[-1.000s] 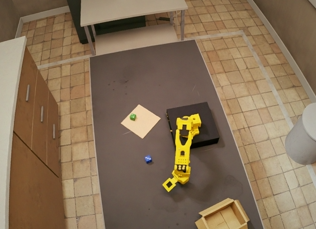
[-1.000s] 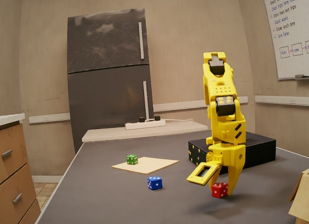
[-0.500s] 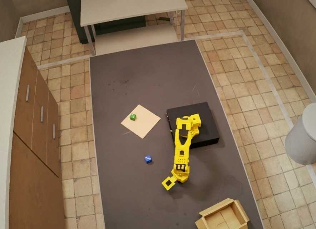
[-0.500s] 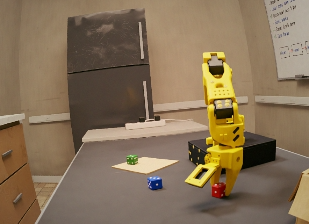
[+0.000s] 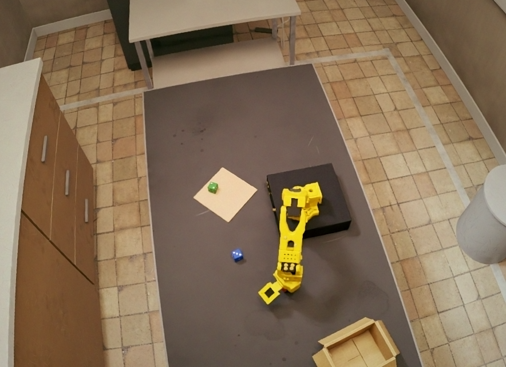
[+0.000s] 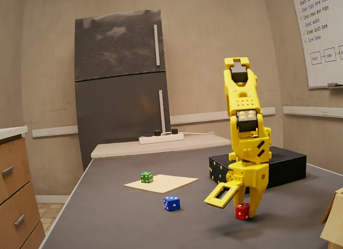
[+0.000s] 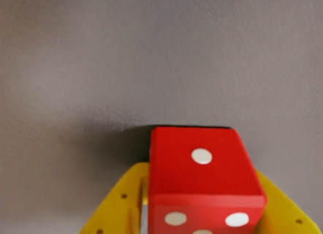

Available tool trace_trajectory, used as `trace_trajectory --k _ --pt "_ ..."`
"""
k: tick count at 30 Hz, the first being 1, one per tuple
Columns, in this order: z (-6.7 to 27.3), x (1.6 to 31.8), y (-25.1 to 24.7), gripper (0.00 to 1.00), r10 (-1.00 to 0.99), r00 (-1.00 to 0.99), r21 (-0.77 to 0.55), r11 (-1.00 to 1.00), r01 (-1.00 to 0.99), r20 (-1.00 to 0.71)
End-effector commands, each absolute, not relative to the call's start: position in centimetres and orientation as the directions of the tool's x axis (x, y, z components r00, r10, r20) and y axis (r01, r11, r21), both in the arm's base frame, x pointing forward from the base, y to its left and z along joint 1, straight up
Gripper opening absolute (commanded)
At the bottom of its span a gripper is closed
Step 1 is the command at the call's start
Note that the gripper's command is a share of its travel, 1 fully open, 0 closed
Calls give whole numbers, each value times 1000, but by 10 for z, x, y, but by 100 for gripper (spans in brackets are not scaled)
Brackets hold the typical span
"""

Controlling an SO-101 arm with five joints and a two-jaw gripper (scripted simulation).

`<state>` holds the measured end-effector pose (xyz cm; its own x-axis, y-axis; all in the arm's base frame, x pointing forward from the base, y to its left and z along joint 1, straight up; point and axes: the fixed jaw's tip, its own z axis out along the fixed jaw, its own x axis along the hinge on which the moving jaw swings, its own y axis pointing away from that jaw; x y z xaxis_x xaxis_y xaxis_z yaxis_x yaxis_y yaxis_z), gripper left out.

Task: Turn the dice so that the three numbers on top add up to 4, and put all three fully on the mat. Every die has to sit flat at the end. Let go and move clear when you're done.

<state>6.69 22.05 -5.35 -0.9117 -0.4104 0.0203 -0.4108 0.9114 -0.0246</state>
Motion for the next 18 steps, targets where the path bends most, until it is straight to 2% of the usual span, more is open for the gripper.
trace_trajectory --k 1,6,14,18 --pt "-51 68 221 13 -416 -909 -13 909 -416 12" --pt "-51 68 221 12 -416 -909 -13 909 -416 12" --pt "-51 68 221 2 -416 -909 -13 909 -416 12" --pt "-51 68 221 0 -416 -909 -13 909 -416 12"
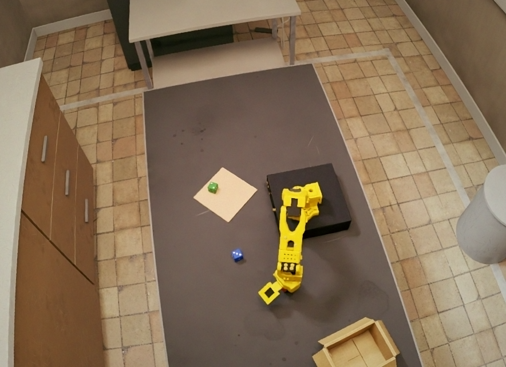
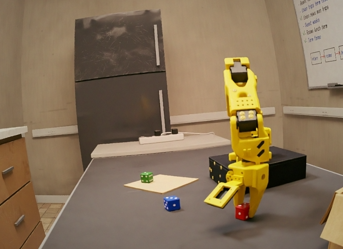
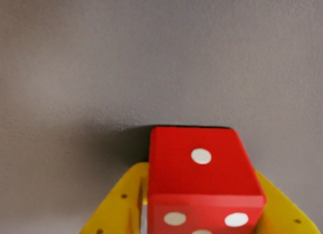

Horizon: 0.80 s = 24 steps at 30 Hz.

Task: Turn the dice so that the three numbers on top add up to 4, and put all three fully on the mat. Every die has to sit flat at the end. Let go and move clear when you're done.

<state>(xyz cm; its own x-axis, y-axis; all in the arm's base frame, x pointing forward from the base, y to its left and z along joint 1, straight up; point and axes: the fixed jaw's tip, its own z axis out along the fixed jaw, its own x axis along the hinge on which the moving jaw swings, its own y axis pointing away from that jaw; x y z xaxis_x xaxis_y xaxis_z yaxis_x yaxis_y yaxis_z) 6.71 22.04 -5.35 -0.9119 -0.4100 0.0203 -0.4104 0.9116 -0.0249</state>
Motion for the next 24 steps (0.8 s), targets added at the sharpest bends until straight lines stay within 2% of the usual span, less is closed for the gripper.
trace_trajectory --k 1,9,24 --pt "-51 68 221 0 -416 -909 -13 909 -416 12" --pt "-47 68 222 0 -416 -909 -13 909 -416 12" --pt "-12 69 223 0 -416 -909 -13 909 -416 12"
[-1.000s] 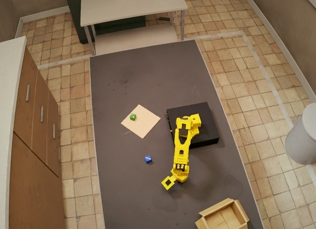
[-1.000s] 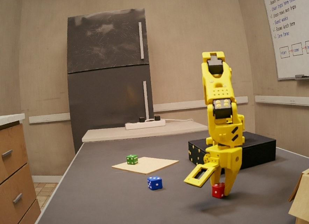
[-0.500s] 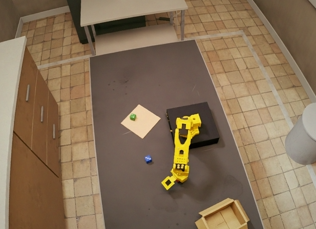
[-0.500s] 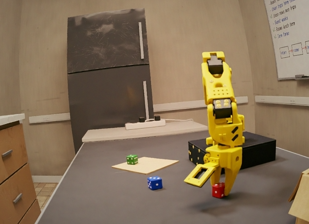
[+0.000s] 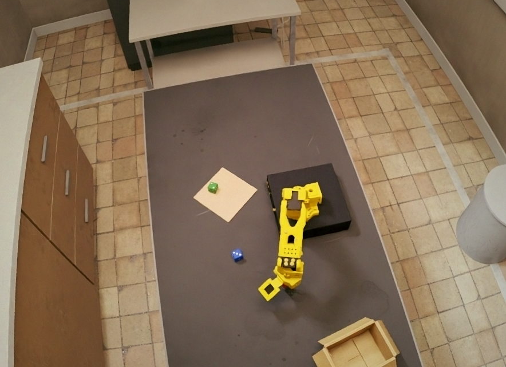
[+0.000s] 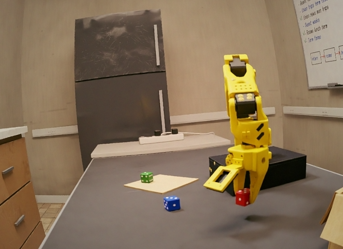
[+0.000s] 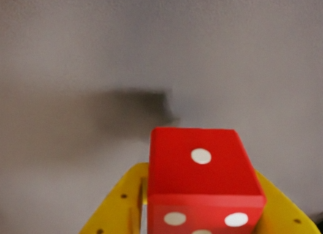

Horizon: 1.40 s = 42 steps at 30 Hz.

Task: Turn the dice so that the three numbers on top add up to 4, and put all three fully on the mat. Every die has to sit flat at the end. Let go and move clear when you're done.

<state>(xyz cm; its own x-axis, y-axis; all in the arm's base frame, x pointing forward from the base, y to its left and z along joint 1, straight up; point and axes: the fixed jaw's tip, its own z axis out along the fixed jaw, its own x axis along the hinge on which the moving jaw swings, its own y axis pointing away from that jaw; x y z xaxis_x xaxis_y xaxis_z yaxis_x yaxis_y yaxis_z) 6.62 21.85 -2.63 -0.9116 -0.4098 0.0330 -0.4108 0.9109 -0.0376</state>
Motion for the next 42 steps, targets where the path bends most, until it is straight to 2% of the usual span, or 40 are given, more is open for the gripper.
trace_trajectory --k 1,17,27,42 --pt "-9 68 223 0 -416 -909 -13 909 -416 12" --pt "-1 71 221 0 -413 -911 -6 911 -413 5" --pt "1 104 195 0 -364 -926 77 925 -372 -96" --pt "0 129 159 0 -299 -927 132 934 -333 -225"
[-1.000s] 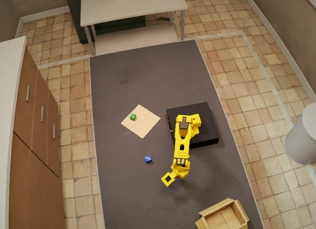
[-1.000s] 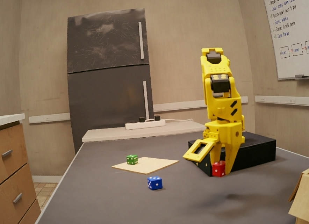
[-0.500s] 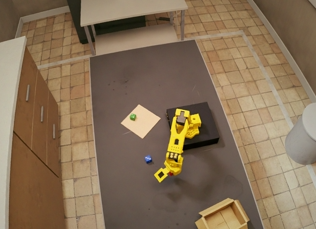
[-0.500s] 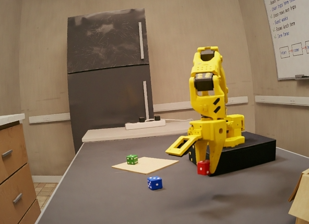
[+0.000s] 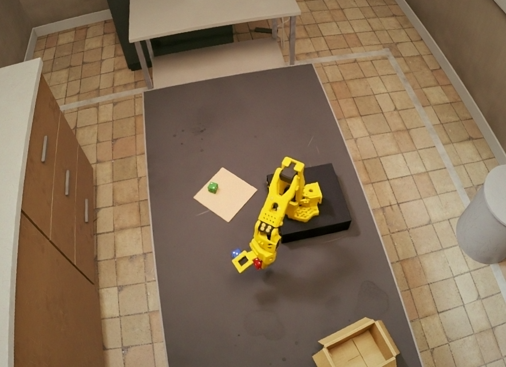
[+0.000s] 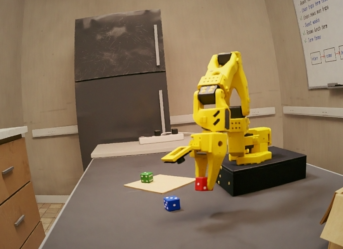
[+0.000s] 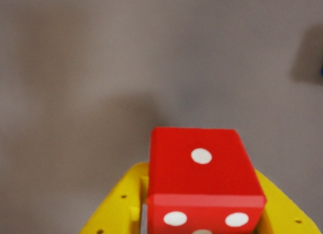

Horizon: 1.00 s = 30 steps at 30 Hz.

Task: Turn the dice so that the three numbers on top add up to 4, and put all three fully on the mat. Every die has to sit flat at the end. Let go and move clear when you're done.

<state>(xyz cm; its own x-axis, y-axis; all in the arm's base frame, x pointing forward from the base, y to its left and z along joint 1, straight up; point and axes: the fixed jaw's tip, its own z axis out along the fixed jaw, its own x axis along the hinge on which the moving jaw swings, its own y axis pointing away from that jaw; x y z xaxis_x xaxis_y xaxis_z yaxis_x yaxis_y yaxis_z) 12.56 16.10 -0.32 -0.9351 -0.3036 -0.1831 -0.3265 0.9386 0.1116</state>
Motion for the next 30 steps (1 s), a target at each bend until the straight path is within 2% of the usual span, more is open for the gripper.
trace_trajectory --k 1,11,19,21,30 --pt "0 129 159 0 -299 -927 132 934 -333 -225" --pt "-2 135 155 0 -286 -921 144 933 -331 -264" --pt "-5 164 133 0 -219 -865 168 931 -323 -452" --pt "-5 164 133 0 -219 -865 168 931 -323 -452" --pt "-1 185 101 0 -153 -751 131 944 -304 -642"
